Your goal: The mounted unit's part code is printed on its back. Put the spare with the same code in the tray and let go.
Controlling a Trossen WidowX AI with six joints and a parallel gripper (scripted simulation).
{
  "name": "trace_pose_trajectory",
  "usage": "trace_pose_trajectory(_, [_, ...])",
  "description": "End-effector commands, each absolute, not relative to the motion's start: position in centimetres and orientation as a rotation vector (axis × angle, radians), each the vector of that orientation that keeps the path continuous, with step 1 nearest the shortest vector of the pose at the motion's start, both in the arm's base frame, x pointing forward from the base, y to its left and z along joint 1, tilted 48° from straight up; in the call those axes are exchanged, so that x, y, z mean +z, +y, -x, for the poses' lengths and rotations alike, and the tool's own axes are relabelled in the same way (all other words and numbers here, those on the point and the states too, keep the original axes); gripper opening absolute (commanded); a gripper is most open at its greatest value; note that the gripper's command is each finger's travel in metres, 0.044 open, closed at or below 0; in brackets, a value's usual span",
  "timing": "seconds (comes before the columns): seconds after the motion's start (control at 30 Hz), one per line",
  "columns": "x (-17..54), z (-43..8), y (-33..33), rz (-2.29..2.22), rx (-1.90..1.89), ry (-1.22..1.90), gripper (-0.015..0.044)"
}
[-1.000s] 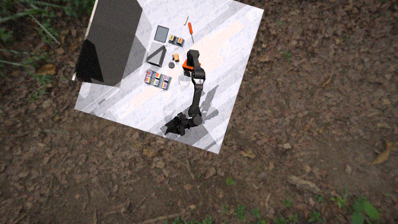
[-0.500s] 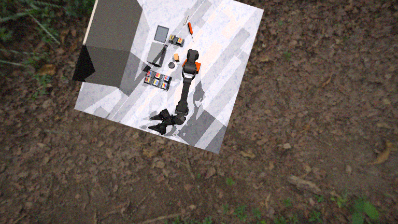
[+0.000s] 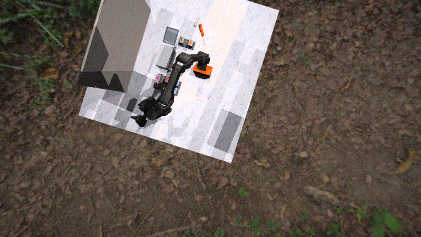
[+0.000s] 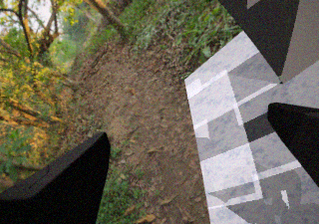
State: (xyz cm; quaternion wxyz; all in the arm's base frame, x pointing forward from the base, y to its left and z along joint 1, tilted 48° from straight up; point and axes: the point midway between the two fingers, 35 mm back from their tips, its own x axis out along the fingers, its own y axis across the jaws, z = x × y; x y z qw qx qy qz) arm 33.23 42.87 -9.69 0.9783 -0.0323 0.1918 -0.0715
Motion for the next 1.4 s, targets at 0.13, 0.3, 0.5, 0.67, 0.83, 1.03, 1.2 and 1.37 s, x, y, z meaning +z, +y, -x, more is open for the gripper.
trace_pose_trajectory(0.13, [-6.7, -40.4, 33.5, 0.267, -0.33, 0.592, 0.044])
trace_pose_trajectory(0.3, [-4.9, -42.7, 27.8, 0.351, -0.425, 0.721, 0.044])
trace_pose_trajectory(0.5, [-2.5, -44.0, 20.6, 0.43, -0.533, 0.894, 0.044])
trace_pose_trajectory(0.67, [-0.1, -43.9, 14.6, 0.475, -0.617, 1.053, 0.044])
trace_pose_trajectory(0.83, [2.5, -42.7, 8.7, 0.501, -0.693, 1.223, 0.044])
trace_pose_trajectory(1.03, [6.0, -40.1, 2.3, 0.503, -0.771, 1.44, 0.044])
trace_pose_trajectory(1.2, [7.4, -38.8, 0.1, 0.495, -0.796, 1.523, 0.044])
trace_pose_trajectory(1.37, [7.4, -38.8, 0.1, 0.495, -0.796, 1.523, 0.044])
